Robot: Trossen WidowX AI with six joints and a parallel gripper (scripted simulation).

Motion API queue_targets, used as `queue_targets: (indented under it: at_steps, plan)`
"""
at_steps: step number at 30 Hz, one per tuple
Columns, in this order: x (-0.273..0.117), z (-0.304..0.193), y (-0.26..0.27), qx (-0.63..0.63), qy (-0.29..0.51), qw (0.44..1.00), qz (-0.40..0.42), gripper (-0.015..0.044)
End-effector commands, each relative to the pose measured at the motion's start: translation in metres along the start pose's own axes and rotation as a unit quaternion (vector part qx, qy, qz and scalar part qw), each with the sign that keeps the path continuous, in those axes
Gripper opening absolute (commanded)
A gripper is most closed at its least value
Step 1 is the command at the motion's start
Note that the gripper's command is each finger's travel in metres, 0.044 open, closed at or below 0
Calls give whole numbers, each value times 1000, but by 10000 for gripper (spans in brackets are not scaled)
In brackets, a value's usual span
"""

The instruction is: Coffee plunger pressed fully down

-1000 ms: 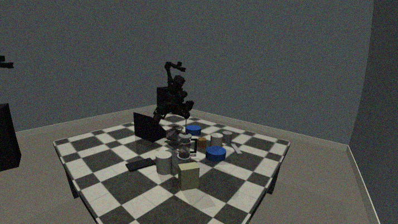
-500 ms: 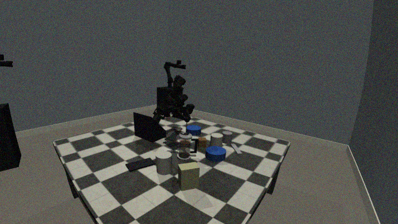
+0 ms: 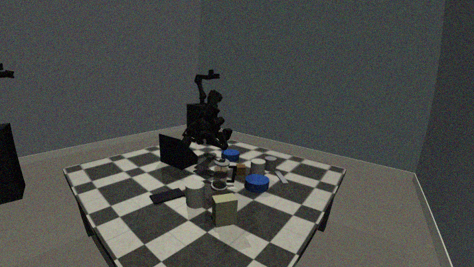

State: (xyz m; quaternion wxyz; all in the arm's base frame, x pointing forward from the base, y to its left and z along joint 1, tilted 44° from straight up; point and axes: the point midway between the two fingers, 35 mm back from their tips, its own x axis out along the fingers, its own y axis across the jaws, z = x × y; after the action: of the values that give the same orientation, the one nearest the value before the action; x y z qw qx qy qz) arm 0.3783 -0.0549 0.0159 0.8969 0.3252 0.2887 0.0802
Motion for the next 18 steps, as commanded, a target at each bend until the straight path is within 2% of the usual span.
queue_targets:
  at_steps: [1,18]
  plan:
    - [11,-42,2,24,52,998,3,125]
    - [21,-39,1,24,51,998,4,125]
